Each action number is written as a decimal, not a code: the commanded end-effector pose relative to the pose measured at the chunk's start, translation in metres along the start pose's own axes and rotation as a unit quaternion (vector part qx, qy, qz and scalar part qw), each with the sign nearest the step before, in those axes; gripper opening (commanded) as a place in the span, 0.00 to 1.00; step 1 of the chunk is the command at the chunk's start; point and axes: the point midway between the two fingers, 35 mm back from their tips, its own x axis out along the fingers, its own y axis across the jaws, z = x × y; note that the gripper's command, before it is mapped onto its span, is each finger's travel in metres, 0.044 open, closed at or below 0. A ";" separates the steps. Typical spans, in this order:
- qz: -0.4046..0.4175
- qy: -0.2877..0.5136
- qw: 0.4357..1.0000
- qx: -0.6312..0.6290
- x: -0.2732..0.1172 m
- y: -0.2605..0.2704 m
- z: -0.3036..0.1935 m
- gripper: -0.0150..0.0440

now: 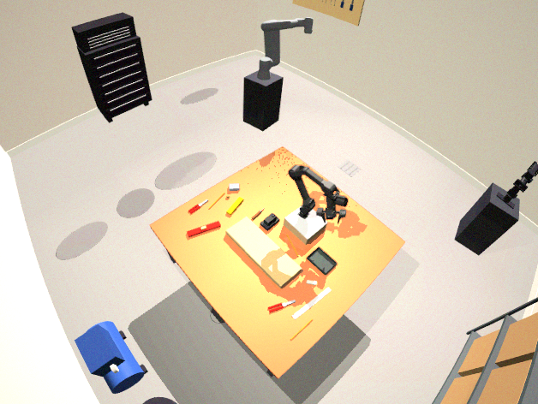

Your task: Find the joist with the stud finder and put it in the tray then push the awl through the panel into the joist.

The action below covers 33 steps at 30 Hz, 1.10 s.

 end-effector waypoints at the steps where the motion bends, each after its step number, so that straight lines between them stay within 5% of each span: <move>1: -0.001 -0.001 1.000 0.000 0.001 0.000 0.001 0.98; 20: -0.121 -0.043 0.990 0.053 0.028 -0.117 0.121 1.00; 33: -0.179 -0.036 0.977 0.107 0.015 -0.251 0.136 1.00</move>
